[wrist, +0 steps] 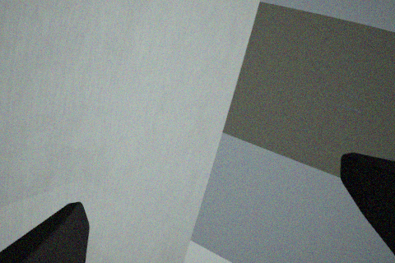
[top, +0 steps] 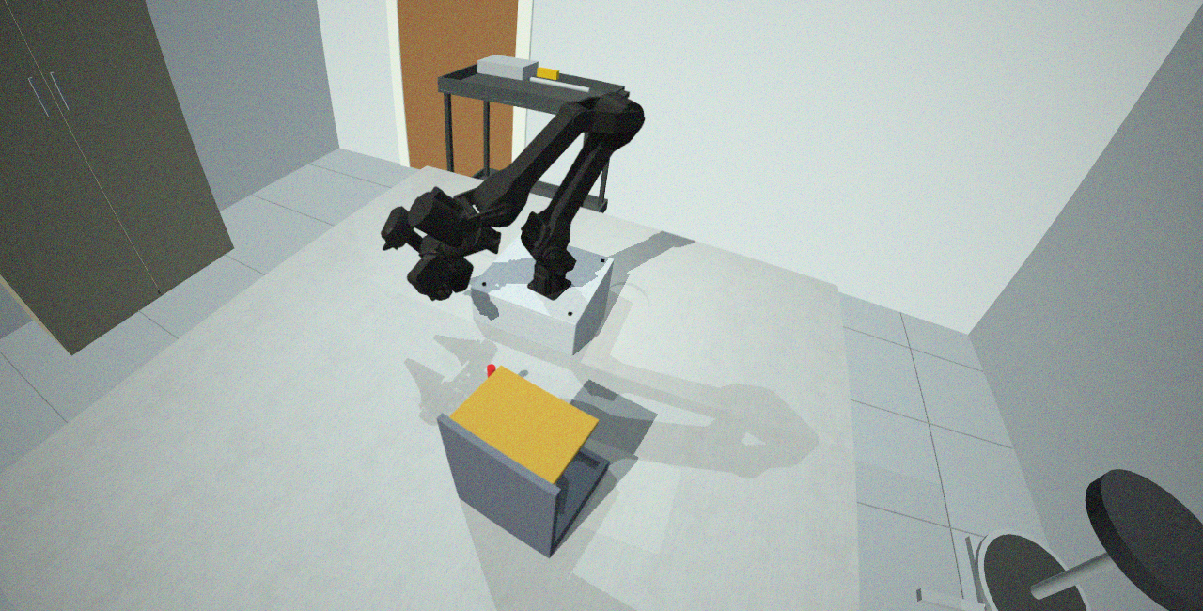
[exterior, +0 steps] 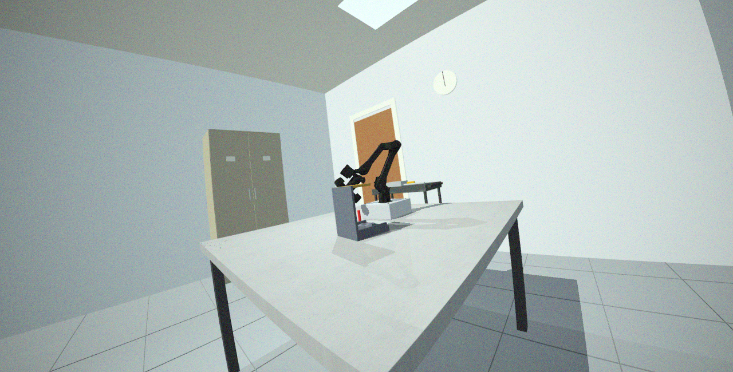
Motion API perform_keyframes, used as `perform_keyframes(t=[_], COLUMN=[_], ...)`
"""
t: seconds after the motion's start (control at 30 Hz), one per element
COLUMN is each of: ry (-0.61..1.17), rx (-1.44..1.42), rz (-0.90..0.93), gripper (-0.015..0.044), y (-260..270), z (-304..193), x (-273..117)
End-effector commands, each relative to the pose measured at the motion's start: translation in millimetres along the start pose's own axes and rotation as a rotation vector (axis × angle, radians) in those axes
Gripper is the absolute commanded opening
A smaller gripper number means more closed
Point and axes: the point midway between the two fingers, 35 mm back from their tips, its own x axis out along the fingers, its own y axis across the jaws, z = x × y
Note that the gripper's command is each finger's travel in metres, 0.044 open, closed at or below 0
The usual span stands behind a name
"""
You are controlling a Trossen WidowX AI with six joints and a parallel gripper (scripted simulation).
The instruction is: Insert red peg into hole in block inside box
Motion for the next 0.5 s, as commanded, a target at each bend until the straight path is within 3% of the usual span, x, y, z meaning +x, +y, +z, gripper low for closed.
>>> perform_keyframes(t=[0.0,0.47], ry=[-0.068,-0.270], rx=[-0.129,-0.559], rz=[-0.017,-0.100], gripper=[0.0440,0.0440], y=[0,10], z=[16,63], x=[-9,-40])
